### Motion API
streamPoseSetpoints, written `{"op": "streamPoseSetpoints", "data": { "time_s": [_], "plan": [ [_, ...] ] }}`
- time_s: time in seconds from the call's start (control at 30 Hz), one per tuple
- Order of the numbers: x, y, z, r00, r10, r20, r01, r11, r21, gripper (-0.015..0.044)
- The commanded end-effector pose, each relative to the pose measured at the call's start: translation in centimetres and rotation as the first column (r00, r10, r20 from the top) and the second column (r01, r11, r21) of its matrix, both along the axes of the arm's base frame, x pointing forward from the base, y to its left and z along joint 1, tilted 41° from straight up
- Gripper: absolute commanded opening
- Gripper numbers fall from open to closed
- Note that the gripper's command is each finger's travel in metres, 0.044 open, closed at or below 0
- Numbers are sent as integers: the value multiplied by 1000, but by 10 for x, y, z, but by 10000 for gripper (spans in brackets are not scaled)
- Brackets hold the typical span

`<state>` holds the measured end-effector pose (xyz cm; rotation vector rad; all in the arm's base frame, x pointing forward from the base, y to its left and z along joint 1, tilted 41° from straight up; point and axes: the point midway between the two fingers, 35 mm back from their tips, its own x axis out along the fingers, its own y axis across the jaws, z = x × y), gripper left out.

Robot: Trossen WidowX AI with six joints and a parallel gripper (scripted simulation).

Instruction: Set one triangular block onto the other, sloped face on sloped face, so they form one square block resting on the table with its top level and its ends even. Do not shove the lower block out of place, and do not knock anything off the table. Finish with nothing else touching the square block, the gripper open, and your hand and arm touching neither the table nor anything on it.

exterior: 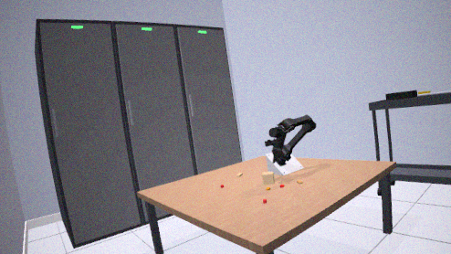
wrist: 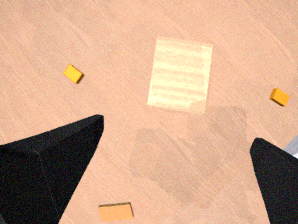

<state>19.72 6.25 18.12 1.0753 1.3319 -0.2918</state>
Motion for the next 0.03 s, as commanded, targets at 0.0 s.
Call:
{"op": "streamPoseSetpoints", "data": {
  "time_s": [0.0],
  "plan": [
    [0,0,0,1000,-4,-3,4,1000,0,440]
  ]
}}
